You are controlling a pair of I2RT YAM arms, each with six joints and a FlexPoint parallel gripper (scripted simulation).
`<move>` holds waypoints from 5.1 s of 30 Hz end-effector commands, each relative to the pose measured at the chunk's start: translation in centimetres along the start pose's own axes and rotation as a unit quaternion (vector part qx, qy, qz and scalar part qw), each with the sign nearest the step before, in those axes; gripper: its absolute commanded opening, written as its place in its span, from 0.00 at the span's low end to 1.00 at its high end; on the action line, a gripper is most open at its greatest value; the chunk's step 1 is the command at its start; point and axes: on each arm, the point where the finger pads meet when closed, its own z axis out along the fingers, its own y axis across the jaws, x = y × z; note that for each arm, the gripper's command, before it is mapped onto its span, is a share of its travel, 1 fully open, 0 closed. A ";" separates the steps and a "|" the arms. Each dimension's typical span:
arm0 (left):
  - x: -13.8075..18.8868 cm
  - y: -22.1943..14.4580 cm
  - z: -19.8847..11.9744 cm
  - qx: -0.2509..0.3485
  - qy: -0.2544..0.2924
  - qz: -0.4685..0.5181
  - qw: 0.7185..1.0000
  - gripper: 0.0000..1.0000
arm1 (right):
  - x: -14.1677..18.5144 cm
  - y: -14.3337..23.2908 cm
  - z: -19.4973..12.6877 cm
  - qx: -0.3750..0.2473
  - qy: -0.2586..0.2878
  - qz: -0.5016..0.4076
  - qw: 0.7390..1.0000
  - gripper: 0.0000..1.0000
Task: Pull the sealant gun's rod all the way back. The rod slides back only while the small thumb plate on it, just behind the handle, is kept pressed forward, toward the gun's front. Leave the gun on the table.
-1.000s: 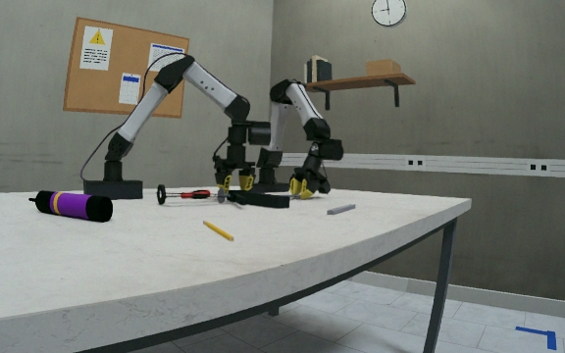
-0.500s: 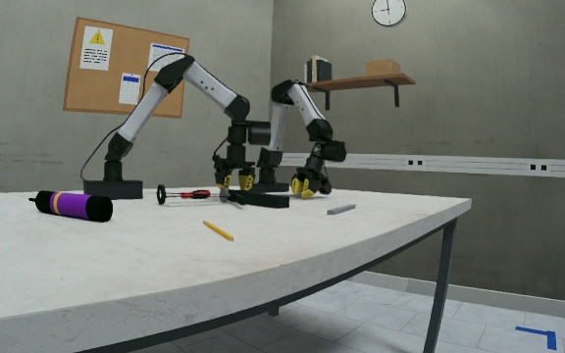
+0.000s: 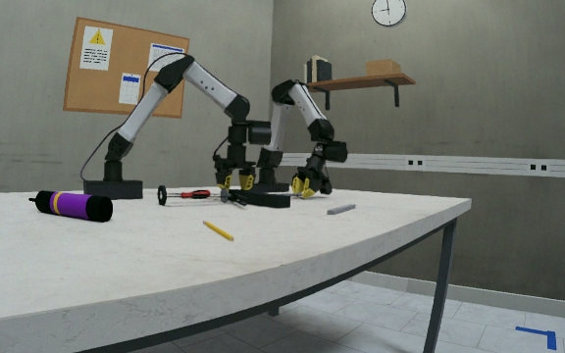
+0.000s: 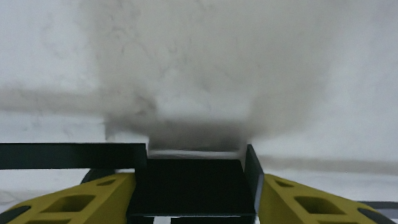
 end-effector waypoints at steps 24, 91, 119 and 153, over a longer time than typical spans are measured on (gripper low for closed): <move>0.0 -0.2 -5.0 0.001 0.002 0.001 1.000 0.66 | 0.7 -0.4 -4.3 0.031 0.016 0.000 0.999 0.78; 19.6 19.4 -23.1 0.206 -0.244 0.917 0.240 0.66 | 0.6 1.4 -2.2 -0.024 0.004 -0.016 1.000 1.00; 19.1 19.4 -22.6 0.194 -0.242 0.918 0.245 0.66 | 0.5 2.0 1.4 -0.030 0.001 -0.015 0.999 1.00; 19.1 19.4 -22.6 0.194 -0.242 0.918 0.245 0.66 | 0.4 1.5 -0.4 -0.018 0.006 -0.014 1.000 0.47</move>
